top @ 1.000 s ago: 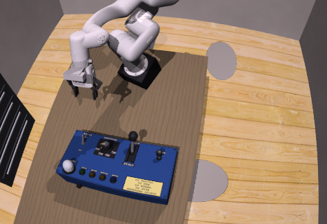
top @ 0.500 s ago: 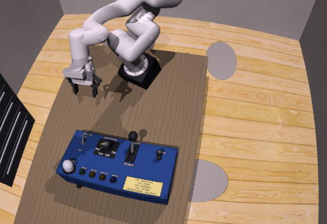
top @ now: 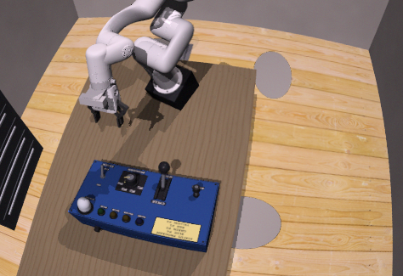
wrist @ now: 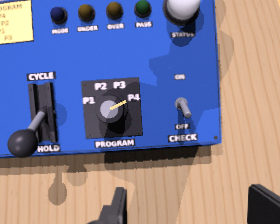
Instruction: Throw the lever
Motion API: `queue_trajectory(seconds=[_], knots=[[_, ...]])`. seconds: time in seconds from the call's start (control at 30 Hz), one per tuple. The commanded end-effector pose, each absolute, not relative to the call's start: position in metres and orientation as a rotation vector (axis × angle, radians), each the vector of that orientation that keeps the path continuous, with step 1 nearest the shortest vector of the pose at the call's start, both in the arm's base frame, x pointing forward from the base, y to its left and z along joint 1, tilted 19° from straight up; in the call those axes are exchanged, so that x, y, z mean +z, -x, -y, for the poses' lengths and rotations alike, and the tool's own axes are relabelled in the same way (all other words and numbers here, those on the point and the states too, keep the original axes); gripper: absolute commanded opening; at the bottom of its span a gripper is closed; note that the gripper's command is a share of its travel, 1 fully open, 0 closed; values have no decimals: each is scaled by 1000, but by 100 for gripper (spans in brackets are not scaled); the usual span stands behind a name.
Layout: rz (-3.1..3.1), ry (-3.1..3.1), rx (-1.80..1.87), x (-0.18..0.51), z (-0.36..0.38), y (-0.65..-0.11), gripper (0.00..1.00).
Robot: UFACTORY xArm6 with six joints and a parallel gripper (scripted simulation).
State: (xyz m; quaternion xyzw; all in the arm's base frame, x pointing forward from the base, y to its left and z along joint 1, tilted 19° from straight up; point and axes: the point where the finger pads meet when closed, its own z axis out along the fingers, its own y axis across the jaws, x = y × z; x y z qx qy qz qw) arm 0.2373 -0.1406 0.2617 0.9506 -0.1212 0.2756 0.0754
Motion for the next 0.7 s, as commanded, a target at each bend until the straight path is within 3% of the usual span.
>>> queue_trajectory(seconds=[0.0,0.67], knots=[[406,-2840,772,259,136,-249,100],[400,-2801,763,246,80,-313,100]])
